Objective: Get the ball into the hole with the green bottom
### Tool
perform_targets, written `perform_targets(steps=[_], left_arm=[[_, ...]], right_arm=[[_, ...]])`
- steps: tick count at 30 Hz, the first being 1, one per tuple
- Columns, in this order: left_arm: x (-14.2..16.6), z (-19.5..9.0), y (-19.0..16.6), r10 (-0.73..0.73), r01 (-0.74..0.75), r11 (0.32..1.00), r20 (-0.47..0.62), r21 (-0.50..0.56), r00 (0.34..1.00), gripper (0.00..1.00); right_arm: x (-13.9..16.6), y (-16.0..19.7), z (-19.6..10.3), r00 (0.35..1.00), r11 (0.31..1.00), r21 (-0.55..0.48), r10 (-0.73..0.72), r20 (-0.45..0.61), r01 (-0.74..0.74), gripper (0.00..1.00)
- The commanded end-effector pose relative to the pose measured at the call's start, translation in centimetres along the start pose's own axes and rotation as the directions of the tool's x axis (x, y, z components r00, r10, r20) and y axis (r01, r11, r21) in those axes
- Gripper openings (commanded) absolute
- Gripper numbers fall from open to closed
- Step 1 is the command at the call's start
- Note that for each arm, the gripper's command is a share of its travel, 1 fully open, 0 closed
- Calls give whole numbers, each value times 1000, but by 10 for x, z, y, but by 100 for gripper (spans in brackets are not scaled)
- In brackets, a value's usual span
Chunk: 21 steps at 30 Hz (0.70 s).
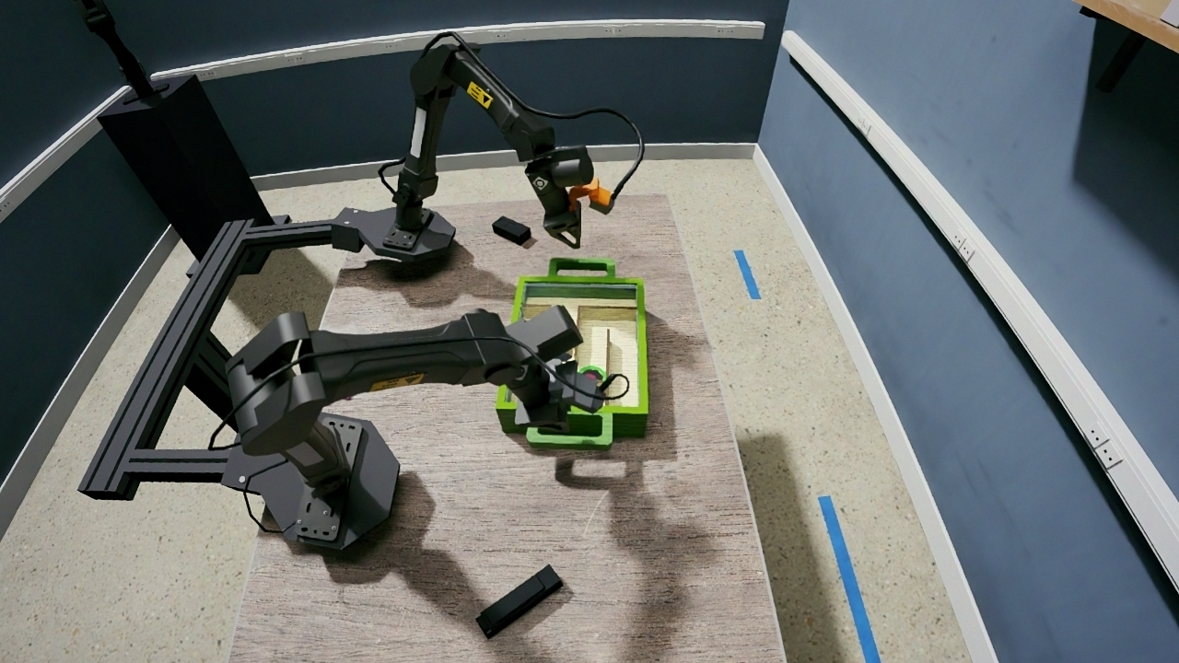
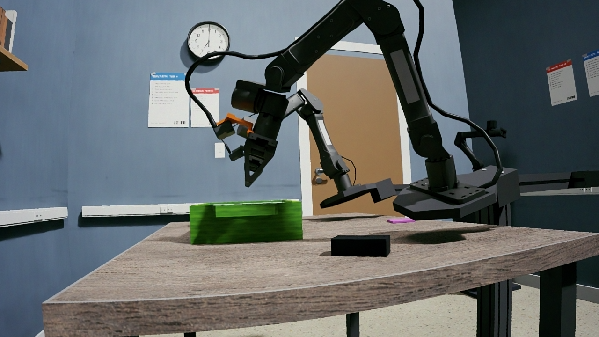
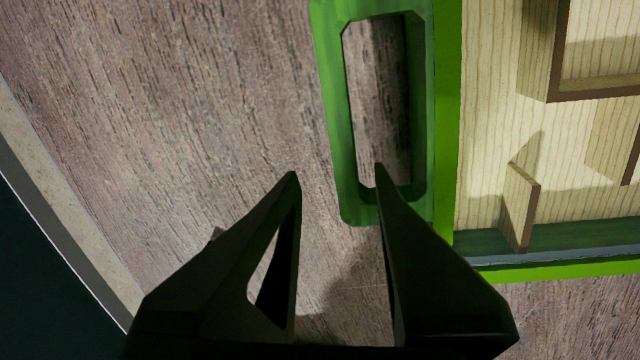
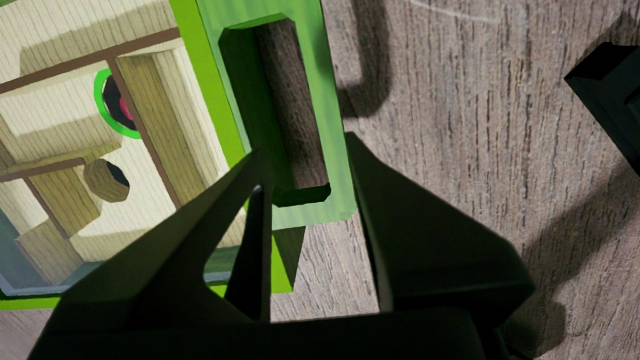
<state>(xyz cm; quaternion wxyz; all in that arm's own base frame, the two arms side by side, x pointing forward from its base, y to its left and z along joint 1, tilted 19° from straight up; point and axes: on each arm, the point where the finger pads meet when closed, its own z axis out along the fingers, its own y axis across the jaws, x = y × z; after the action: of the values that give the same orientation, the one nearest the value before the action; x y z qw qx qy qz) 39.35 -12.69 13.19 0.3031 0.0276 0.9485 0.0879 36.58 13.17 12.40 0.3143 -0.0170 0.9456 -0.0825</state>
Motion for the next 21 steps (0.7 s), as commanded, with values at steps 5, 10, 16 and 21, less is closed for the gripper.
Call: perform_targets(steps=[5, 10, 16, 21], left_arm=[[-18, -13, -9, -9, 8, 1000, 49, 17, 999, 36], [-39, -22, 7, -58, 53, 997, 113, 47, 992, 36], [-33, -19, 16, -65, 55, 995, 131, 80, 989, 36], [-65, -43, 38, -125, 88, 985, 266, 149, 956, 36]], right_arm=[[-9, 4, -13, 1000, 1000, 3, -2, 21, 2, 36], [-34, -6, -18, 995, 998, -41, 55, 88, -52, 36], [-35, -14, -16, 991, 995, -81, 66, 114, -57, 36], [-77, -34, -39, 959, 983, -160, 128, 254, -89, 36]])
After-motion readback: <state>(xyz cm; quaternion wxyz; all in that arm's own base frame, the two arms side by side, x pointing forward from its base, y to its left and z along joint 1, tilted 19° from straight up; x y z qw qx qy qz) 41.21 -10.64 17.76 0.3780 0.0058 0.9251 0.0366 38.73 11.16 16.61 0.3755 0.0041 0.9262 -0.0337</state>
